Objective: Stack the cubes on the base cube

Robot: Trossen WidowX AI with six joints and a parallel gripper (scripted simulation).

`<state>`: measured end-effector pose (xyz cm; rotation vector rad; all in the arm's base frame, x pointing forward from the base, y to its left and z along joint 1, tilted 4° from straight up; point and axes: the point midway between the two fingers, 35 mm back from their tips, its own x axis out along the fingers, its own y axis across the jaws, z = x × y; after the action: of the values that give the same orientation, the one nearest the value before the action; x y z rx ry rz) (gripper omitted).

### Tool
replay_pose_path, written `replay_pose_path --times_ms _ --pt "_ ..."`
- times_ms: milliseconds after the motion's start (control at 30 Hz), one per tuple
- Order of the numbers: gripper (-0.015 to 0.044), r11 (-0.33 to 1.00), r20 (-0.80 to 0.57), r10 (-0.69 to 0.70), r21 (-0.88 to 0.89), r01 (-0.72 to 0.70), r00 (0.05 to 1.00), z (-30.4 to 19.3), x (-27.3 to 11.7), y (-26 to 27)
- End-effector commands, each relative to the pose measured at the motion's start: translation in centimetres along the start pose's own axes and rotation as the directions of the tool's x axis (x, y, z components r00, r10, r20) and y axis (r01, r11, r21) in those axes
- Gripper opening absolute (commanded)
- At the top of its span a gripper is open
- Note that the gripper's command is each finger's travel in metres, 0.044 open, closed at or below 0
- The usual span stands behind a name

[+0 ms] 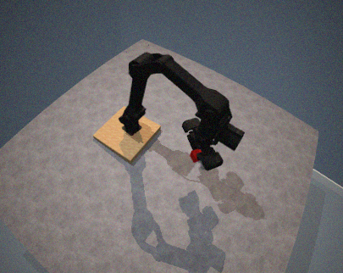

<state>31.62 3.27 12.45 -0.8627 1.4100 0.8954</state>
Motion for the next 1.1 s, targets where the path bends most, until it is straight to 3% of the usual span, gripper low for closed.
replay_pose_path --times_ms 0,833,1067 --pt "0.0105 0.998 -0.003 0.002 0.055 -0.002 1.000 0.8 0.1 1.0" --pt "0.0105 0.897 0.002 0.009 0.442 -0.008 1.000 5.4 0.9 7.3" --pt "0.0105 0.885 0.002 0.010 0.465 -0.009 1.000 5.6 1.2 7.7"
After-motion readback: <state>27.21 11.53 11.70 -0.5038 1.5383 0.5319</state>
